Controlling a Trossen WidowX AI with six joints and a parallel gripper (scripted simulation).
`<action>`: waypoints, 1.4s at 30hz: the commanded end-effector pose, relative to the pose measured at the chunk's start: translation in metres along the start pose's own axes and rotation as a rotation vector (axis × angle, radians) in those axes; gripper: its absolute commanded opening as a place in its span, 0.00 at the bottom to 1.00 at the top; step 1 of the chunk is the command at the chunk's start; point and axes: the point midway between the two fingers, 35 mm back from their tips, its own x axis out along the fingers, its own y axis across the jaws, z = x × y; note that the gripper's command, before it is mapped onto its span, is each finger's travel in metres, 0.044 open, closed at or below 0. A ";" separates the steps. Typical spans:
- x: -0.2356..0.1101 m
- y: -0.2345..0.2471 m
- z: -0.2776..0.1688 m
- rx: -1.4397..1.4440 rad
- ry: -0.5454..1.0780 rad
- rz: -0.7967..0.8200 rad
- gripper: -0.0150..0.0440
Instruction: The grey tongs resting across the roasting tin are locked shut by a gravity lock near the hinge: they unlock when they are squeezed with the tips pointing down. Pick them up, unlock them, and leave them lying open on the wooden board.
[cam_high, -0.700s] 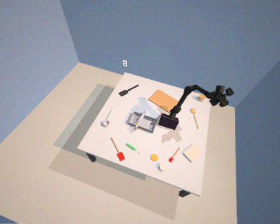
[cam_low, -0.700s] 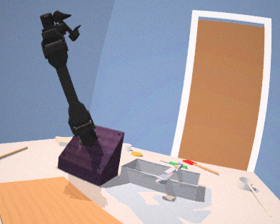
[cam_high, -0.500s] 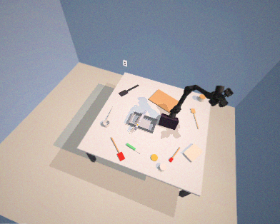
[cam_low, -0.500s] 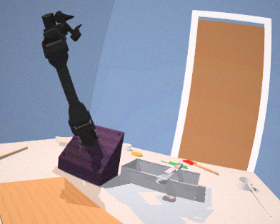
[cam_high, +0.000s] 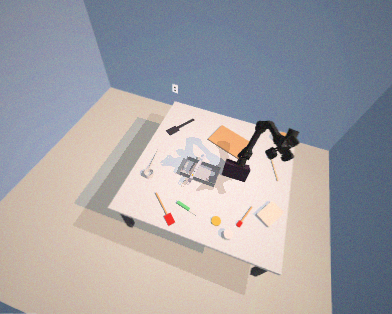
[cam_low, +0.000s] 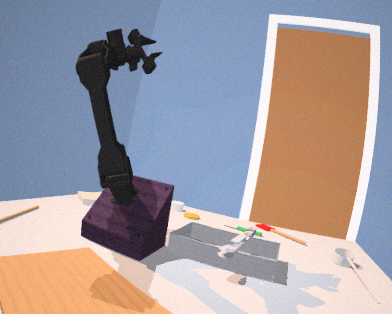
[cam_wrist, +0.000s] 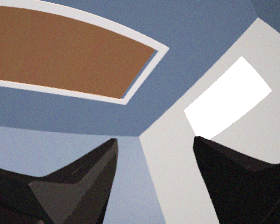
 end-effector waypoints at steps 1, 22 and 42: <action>0.040 0.061 -0.013 0.008 0.042 0.131 0.69; 0.092 0.366 -0.122 0.150 0.303 0.776 0.69; -0.079 0.621 -0.193 0.429 0.656 1.485 0.69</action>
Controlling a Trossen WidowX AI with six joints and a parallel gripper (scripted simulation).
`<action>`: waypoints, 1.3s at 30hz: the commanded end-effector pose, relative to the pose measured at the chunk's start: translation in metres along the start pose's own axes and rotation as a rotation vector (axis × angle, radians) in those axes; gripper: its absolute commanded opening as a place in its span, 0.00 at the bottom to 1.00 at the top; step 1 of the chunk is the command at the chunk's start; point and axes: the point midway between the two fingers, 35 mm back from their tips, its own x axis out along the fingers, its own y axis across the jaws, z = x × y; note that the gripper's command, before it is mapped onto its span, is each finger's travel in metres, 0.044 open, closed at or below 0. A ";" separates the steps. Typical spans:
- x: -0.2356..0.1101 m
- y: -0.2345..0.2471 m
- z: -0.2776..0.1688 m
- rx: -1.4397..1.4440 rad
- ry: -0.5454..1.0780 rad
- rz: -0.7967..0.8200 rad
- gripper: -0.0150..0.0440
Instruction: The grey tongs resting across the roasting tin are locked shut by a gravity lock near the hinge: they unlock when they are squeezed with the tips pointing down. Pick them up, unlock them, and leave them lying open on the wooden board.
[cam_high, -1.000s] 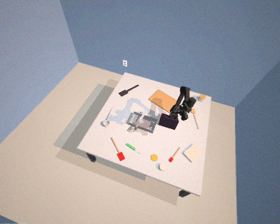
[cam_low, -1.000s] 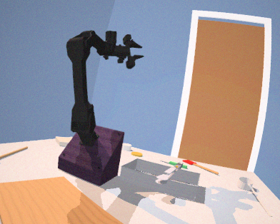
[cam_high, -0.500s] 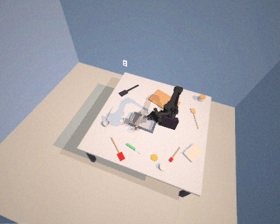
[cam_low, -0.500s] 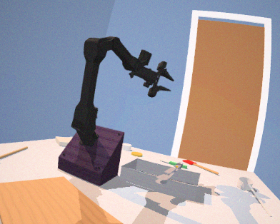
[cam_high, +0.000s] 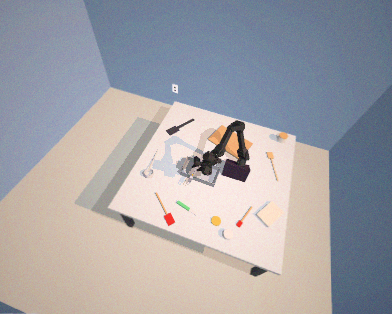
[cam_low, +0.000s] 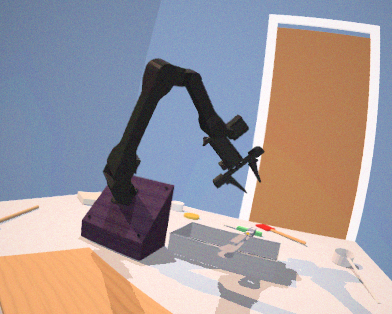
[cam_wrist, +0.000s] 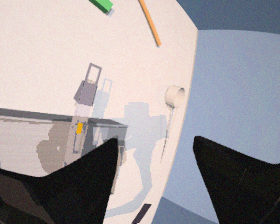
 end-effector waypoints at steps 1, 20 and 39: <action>0.038 0.057 -0.032 0.077 0.064 0.188 0.69; 0.060 0.089 -0.052 0.132 0.106 0.303 0.69; 0.089 0.096 -0.054 0.133 0.103 0.304 0.69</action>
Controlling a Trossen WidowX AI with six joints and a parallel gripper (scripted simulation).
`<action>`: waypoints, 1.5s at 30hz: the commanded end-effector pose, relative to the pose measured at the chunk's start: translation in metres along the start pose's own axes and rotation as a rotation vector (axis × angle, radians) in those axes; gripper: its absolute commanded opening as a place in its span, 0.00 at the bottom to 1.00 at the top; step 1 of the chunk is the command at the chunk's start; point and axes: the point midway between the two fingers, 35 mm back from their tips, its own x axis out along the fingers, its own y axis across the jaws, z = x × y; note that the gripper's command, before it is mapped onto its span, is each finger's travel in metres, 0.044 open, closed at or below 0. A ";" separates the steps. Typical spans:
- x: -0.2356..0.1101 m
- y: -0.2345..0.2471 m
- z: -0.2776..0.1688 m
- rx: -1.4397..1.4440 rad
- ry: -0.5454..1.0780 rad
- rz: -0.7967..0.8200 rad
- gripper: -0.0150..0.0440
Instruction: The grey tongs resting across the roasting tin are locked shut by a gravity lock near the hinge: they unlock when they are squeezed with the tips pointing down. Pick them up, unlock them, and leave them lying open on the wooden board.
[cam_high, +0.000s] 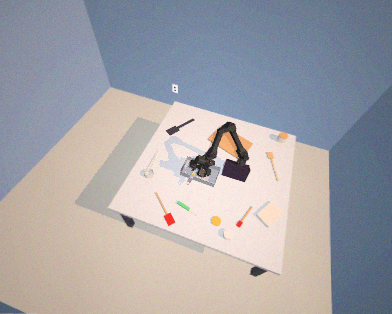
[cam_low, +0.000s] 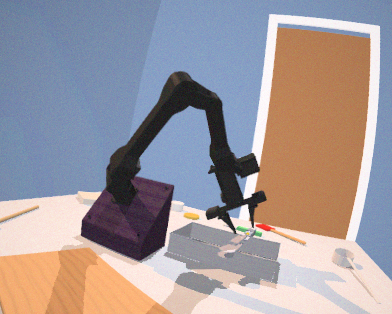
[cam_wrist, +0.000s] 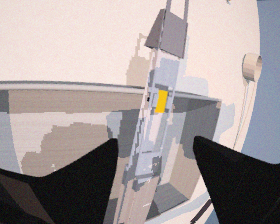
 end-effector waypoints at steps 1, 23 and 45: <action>0.008 -0.001 0.002 -0.006 -0.004 0.000 0.69; 0.045 0.000 0.001 -0.007 0.000 -0.002 0.69; 0.053 0.001 -0.002 0.000 0.006 -0.001 0.38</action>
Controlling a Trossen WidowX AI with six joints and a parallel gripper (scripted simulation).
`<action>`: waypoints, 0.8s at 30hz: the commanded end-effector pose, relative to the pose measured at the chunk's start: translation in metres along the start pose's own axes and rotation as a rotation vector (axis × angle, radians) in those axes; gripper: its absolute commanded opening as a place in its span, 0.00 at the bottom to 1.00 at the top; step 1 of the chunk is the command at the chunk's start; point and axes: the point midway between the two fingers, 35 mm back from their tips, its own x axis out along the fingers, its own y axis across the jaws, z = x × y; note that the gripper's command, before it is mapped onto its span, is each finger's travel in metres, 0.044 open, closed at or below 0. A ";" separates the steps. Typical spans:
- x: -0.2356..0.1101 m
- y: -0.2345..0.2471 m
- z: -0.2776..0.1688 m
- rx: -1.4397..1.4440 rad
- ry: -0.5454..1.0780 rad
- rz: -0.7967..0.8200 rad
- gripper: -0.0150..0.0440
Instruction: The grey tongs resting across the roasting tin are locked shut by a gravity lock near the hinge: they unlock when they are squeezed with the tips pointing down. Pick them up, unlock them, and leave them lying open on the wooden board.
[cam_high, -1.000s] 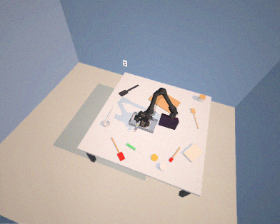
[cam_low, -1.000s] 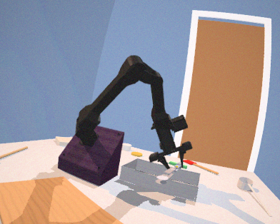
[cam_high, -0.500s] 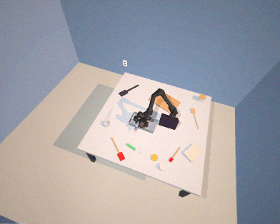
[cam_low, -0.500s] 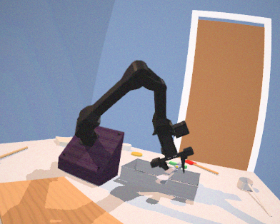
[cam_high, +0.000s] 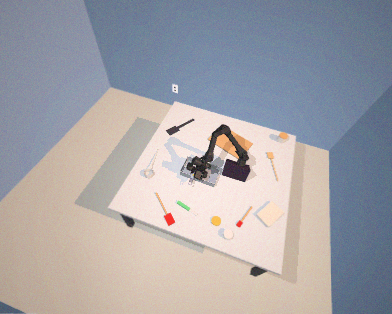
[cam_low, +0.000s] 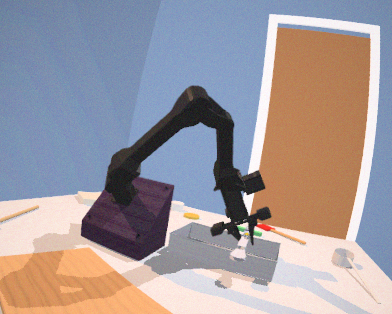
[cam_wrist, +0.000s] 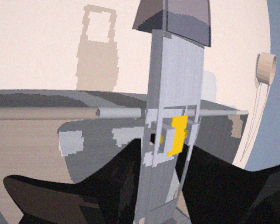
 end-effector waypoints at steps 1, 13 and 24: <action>-0.001 -0.001 0.000 0.003 0.000 -0.002 0.37; -0.006 -0.005 0.000 0.003 -0.002 -0.002 0.00; -0.067 -0.039 0.000 -0.002 -0.006 -0.004 0.00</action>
